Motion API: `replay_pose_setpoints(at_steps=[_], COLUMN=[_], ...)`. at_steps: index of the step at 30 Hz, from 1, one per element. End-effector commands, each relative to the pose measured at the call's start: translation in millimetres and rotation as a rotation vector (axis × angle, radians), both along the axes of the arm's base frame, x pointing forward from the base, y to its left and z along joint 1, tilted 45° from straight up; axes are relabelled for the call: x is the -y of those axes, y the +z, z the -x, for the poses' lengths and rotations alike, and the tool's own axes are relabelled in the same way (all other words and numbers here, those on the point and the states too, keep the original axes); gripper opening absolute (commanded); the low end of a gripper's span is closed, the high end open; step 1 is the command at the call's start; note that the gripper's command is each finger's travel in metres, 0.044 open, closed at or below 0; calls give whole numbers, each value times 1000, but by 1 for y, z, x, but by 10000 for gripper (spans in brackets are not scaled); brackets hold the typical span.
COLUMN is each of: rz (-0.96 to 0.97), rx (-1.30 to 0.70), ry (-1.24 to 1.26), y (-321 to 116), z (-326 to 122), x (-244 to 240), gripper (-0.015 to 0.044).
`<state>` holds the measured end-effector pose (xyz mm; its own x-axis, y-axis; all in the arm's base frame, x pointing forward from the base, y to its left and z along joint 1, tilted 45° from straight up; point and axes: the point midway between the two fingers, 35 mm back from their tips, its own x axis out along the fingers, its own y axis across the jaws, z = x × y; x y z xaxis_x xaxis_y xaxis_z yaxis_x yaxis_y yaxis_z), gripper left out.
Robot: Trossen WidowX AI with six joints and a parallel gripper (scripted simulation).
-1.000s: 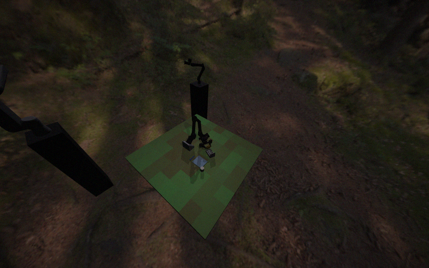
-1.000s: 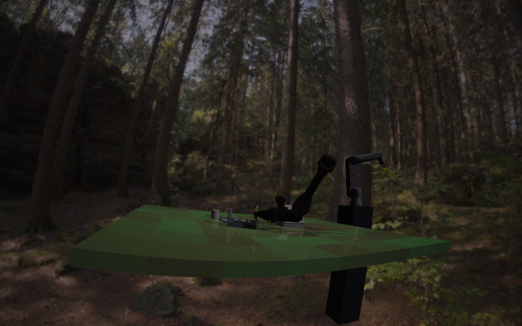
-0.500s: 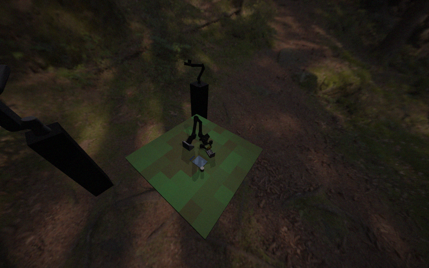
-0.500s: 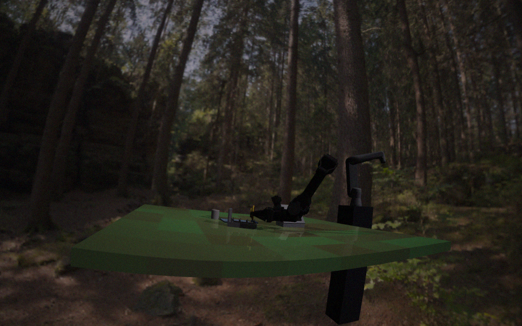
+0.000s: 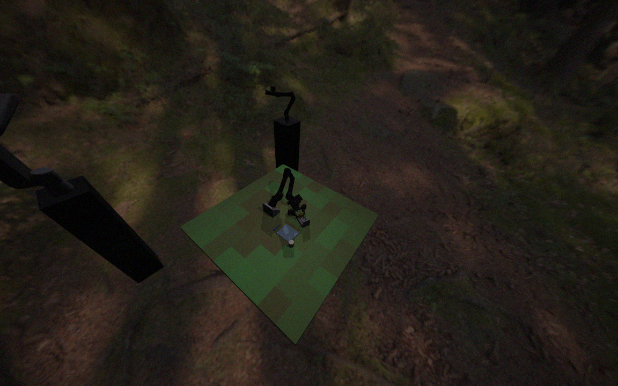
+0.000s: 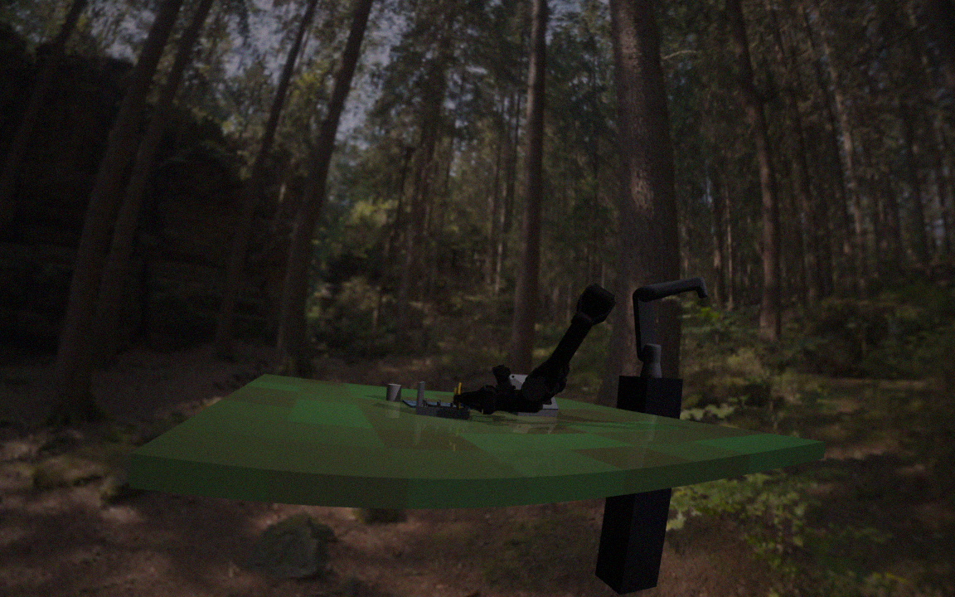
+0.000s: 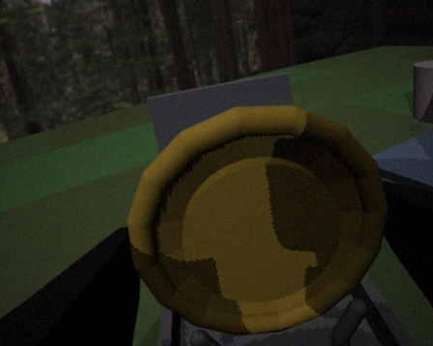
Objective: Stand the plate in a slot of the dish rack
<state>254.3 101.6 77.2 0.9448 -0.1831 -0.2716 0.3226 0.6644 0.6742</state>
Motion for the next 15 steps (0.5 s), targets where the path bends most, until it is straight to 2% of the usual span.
replay_pose_setpoints(at_steps=[1,8,15], rz=[-1,-1,-6], rx=[2,2,3], ry=[-1,-1,-2], y=[2,2,2], z=[0,0,0], x=[1,1,1], gripper=[0,0,184])
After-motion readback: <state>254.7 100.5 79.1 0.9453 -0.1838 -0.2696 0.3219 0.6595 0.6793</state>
